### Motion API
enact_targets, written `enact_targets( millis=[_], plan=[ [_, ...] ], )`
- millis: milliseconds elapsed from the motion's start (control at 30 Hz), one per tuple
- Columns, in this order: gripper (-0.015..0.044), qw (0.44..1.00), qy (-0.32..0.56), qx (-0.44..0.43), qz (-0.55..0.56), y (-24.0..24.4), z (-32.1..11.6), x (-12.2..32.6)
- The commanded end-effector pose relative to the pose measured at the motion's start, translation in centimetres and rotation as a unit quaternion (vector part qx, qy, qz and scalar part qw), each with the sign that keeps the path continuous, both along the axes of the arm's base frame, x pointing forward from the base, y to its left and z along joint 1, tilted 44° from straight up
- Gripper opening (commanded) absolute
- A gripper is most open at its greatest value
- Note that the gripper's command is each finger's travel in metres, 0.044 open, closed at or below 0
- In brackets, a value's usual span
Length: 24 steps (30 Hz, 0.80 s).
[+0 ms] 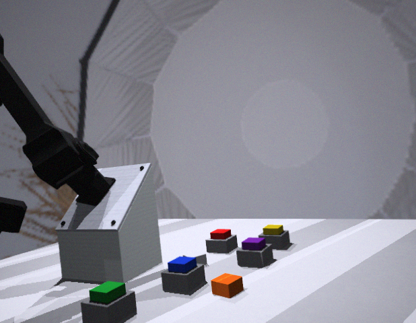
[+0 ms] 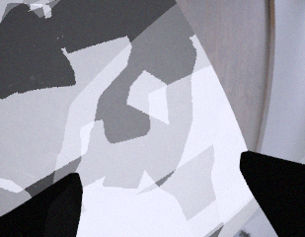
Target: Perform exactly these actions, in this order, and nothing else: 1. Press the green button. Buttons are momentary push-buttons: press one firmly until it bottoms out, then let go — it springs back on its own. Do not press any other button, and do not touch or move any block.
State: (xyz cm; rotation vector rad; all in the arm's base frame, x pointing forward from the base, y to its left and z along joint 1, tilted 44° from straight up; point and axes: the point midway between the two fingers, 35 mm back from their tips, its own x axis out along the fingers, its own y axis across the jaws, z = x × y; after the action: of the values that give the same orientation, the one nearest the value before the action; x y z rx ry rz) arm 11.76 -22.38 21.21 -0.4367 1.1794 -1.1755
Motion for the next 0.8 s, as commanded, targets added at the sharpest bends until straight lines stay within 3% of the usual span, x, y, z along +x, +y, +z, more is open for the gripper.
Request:
enact_targets(
  millis=[0, 400, 667, 767],
  plan=[
    [0.04, 0.993, 0.033, 0.063, 0.091, 4.0, -3.7, 4.2],
    [0.04, 0.942, 0.159, 0.141, 0.26, 15.1, -9.5, 7.0],
    [0.04, 0.941, 0.162, 0.141, 0.262, 15.3, -9.6, 6.9],
    [0.0321, 0.94, 0.162, 0.144, 0.262, 14.2, -11.0, 7.4]
  ],
)
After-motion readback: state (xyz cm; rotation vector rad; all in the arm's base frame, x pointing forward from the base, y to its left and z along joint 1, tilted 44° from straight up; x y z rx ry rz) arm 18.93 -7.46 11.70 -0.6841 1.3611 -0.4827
